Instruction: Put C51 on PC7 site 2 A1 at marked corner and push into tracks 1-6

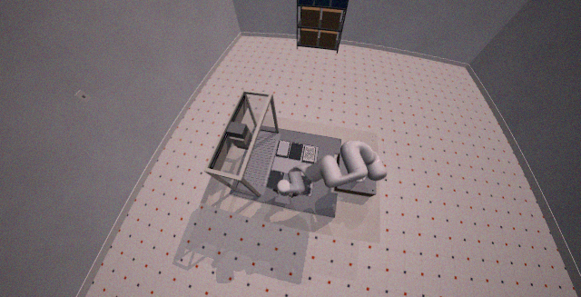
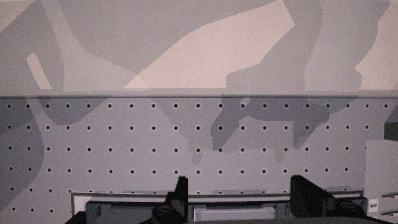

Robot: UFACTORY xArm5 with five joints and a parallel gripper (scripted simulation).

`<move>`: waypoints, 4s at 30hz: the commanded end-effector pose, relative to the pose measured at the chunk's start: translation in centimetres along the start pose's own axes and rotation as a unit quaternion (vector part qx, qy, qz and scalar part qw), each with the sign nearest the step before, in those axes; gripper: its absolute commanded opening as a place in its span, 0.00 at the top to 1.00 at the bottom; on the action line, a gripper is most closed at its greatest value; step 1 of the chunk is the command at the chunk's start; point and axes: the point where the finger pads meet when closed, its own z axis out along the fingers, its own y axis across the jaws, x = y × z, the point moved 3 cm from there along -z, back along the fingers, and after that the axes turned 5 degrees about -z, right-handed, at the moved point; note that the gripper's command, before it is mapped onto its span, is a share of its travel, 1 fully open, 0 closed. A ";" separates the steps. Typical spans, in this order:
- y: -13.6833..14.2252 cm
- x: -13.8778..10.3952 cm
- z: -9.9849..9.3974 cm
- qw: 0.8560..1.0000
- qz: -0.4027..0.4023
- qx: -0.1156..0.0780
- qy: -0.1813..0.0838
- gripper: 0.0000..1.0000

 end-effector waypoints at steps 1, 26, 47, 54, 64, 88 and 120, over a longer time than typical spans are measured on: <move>0.1 0.1 0.1 1.000 0.000 -0.002 0.001 0.00; 0.1 0.1 2.7 1.000 0.000 -0.002 0.001 0.00; 0.1 0.1 4.0 1.000 0.000 -0.002 0.001 0.00; 0.1 0.1 4.3 1.000 0.000 -0.002 0.001 0.00; 0.1 0.1 4.6 1.000 0.000 -0.002 0.001 0.00; 0.1 -0.7 4.6 1.000 0.000 -0.002 0.001 0.00; -0.1 -2.1 4.6 1.000 0.000 -0.002 0.000 0.00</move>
